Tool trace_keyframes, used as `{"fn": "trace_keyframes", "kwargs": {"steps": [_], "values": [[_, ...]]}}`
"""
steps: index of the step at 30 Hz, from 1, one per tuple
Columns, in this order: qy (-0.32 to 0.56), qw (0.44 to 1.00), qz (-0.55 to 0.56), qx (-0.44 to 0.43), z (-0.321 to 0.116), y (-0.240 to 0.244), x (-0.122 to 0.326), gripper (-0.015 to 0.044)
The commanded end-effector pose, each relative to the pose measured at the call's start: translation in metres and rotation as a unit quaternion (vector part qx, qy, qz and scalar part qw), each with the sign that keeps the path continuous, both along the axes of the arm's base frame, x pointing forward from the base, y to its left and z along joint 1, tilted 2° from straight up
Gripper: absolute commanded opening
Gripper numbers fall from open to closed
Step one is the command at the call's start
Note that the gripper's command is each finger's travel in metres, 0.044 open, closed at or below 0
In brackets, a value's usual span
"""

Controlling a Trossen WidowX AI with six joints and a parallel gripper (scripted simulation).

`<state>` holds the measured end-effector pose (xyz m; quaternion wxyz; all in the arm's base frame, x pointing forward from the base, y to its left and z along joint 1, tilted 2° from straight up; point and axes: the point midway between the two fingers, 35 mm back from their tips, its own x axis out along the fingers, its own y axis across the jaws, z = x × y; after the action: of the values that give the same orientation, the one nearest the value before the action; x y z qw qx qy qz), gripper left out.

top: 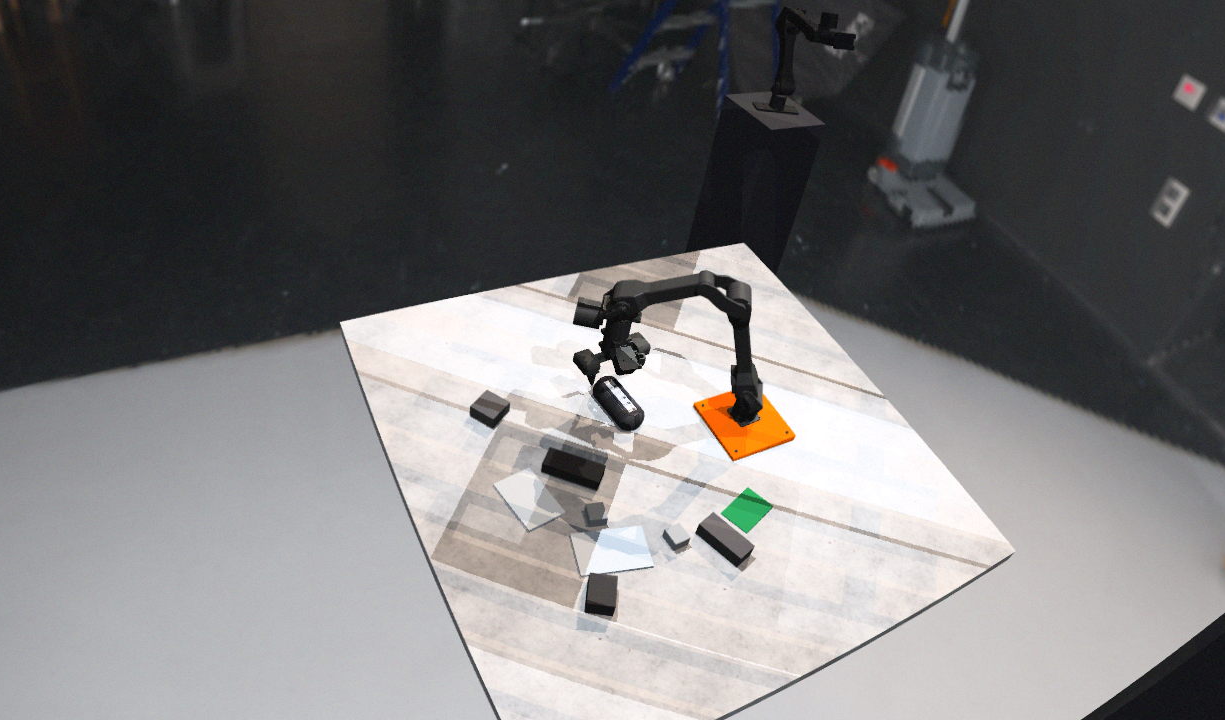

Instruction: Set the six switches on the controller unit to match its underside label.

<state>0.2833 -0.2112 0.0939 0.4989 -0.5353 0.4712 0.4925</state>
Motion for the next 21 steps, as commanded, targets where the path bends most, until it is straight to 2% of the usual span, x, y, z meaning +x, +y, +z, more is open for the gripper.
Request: {"fn": "trace_keyframes", "kwargs": {"steps": [1,19,21], "values": [[0.003,1.0,0.003,-0.001,-0.007,0.0,0.0,0.044],[0.003,1.0,0.003,-0.001,-0.034,0.0,0.0,0.044],[0.003,1.0,0.003,-0.001,-0.034,0.0,0.0,0.0387]]}}
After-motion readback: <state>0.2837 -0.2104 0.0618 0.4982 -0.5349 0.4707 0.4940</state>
